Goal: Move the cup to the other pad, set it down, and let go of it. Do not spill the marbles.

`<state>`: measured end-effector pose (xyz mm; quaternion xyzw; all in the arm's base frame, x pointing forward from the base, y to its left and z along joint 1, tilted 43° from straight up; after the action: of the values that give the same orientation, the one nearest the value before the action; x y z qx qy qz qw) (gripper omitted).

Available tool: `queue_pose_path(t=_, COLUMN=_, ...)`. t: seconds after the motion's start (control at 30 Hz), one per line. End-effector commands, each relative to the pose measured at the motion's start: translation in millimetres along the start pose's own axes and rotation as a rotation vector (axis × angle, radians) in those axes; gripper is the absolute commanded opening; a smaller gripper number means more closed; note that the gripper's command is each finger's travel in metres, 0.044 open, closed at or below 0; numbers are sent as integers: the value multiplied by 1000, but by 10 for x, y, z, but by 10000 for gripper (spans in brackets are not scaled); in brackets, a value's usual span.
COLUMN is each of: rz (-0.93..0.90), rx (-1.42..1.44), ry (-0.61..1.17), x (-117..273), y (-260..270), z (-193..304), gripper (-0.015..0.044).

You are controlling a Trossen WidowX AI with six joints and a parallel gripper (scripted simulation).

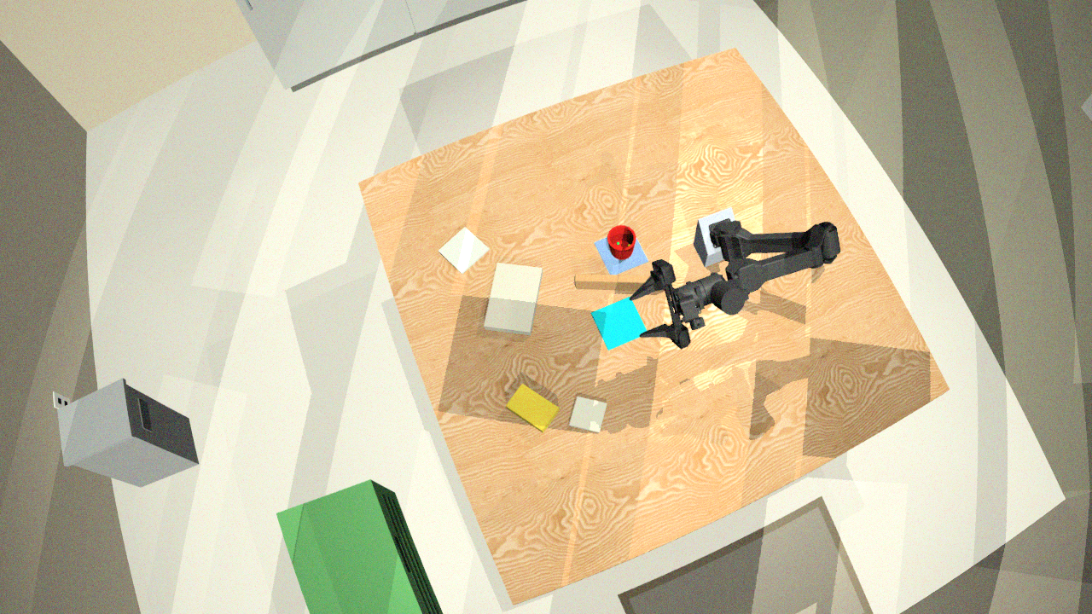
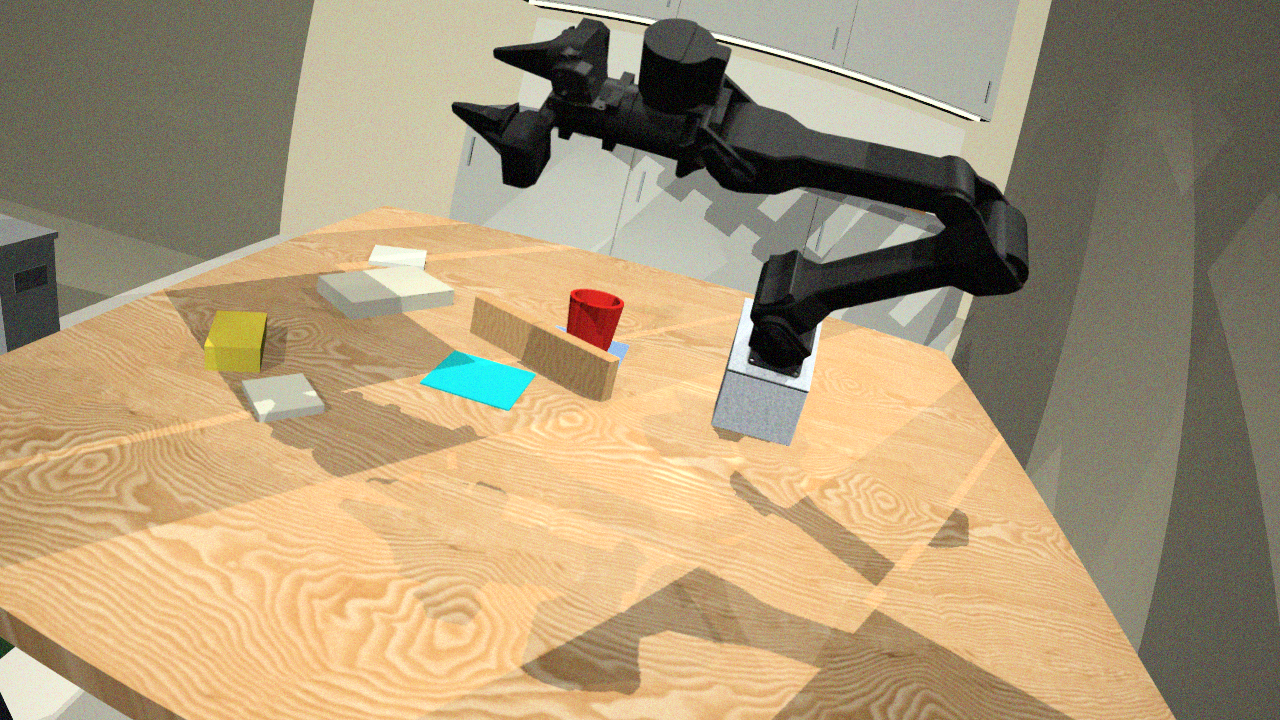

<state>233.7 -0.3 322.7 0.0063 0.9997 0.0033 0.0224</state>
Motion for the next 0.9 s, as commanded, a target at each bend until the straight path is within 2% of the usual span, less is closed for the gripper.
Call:
queue_pose_path(t=0.0, rz=1, rx=5, ry=7, x=-8, y=-4, z=11, gripper=374)
queue_pose_path(t=0.1, rz=9, rx=71, ry=115, x=-124, y=-69, z=172, gripper=295)
queue_pose_path(t=0.3, rz=-66, rx=335, ry=566, x=-440, y=-404, z=903, gripper=148)
queue_pose_path(t=0.47, rz=-280, rx=483, ry=899, x=-488, y=-751, z=1556, gripper=148)
queue_pose_path(t=0.6, rz=-487, rx=508, ry=1064, x=-403, y=-962, z=1969, gripper=148)
queue_pose_path(t=0.73, rz=-740, rx=496, ry=1152, x=-242, y=-1132, z=2340, gripper=148)
queue_pose_path(t=0.87, rz=-999, rx=429, ry=1148, x=-31, y=-1264, z=2662, gripper=148)
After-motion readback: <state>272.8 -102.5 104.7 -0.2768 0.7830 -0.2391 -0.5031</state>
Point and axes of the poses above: the point midway between the two fingers, 35 mm back from their tips, its own x axis back along the fingers, its own y axis across the jaws, z = x × y, the point moved 8 cm from there along x, back along the fingers, and after that the axes turned 1 degree about x, right-handed, at the moved point
